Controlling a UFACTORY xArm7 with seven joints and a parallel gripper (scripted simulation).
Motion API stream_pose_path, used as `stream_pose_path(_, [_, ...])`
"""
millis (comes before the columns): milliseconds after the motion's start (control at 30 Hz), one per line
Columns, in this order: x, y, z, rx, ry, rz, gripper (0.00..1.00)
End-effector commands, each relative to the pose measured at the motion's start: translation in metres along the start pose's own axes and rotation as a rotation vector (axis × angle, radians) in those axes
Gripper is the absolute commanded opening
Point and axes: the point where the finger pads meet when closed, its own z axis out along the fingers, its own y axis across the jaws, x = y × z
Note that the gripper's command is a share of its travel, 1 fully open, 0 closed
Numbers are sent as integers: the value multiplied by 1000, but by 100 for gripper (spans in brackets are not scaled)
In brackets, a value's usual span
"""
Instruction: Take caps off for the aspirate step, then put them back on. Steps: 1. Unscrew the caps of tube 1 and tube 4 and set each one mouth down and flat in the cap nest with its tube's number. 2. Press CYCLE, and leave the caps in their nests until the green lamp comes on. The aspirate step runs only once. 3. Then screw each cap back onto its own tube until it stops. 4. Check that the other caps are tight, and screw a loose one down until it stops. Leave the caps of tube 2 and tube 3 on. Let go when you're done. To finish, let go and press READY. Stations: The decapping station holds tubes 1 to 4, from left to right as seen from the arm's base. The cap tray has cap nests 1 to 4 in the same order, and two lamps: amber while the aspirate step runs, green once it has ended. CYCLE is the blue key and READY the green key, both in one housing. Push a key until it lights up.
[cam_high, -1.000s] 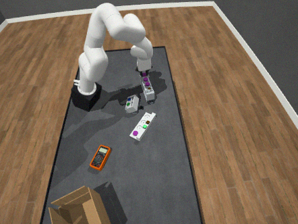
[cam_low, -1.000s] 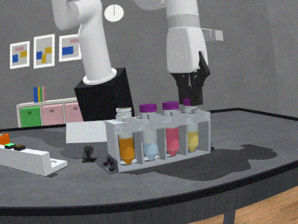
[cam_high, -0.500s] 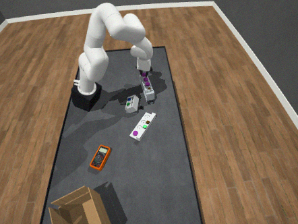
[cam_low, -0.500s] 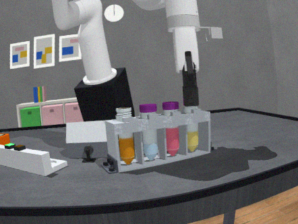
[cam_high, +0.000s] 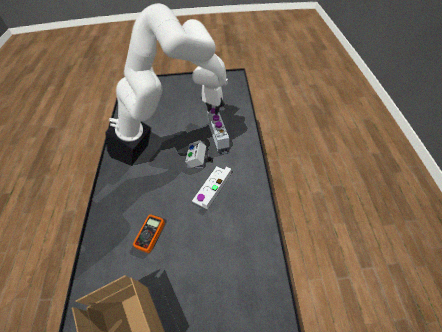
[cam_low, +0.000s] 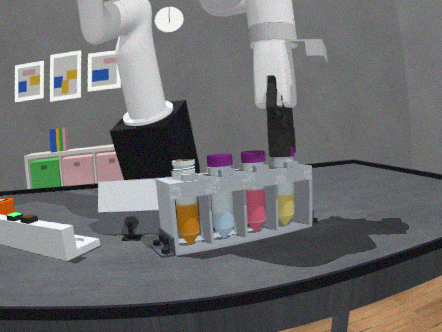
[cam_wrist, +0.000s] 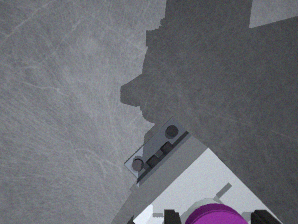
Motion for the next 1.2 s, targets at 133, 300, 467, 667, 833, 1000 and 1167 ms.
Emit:
stream_pose_path(133, [3, 2, -2, -11, 8, 6, 46])
stream_pose_path(300, [3, 2, -2, -12, 8, -114, 46])
stream_pose_path(467, [3, 2, -2, -12, 7, -234, 46])
stream_pose_path(667, [3, 2, -2, -13, 5, -474, 46])
stream_pose_path(833, [3, 2, -2, -14, 4, -674, 46])
stream_pose_path(1000, [3, 1, -2, -14, 3, -794, 46])
stream_pose_path(1167, [3, 1, -2, -15, 2, -994, 46])
